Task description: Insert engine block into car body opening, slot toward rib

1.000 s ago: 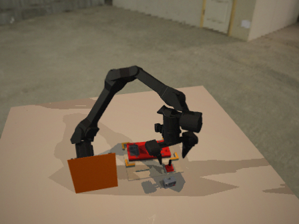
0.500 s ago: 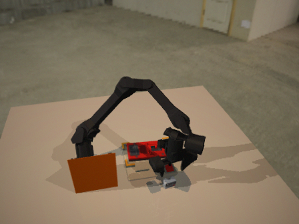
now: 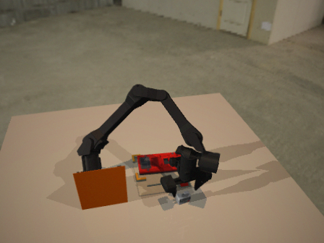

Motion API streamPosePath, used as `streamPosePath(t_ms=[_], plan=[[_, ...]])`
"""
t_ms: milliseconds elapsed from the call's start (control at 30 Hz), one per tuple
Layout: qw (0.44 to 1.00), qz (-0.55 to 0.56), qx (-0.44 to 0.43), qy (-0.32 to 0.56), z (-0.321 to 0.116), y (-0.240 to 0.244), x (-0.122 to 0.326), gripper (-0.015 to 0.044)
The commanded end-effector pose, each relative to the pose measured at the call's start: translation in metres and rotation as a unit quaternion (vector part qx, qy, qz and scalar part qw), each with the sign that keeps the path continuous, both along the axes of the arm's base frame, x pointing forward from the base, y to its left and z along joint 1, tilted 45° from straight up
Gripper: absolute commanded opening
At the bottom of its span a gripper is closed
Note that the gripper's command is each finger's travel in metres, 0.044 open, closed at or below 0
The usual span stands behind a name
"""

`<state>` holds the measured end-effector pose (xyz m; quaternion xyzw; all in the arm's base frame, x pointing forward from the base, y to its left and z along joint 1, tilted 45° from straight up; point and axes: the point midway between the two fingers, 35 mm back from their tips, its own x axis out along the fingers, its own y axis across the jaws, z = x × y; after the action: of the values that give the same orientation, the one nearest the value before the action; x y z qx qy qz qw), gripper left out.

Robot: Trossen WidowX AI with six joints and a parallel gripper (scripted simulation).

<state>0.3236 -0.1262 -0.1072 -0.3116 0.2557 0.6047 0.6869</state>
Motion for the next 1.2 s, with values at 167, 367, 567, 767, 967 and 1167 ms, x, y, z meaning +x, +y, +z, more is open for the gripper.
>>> streamPosePath(t_ms=[167,367,567,767,967,1167], plan=[[1.0,-0.002,0.005,0.002,-0.011,0.012,0.001,0.044],[1.0,-0.002,0.005,0.002,-0.018,0.019,0.002,0.044],[1.0,-0.002,0.005,0.002,-0.024,0.025,0.003,0.044],[1.0,-0.002,0.005,0.002,-0.024,0.025,0.003,0.0309],[1.0,-0.002,0.005,0.002,-0.024,0.025,0.003,0.021],[1.0,-0.002,0.004,0.002,-0.024,0.024,0.003,0.0131]])
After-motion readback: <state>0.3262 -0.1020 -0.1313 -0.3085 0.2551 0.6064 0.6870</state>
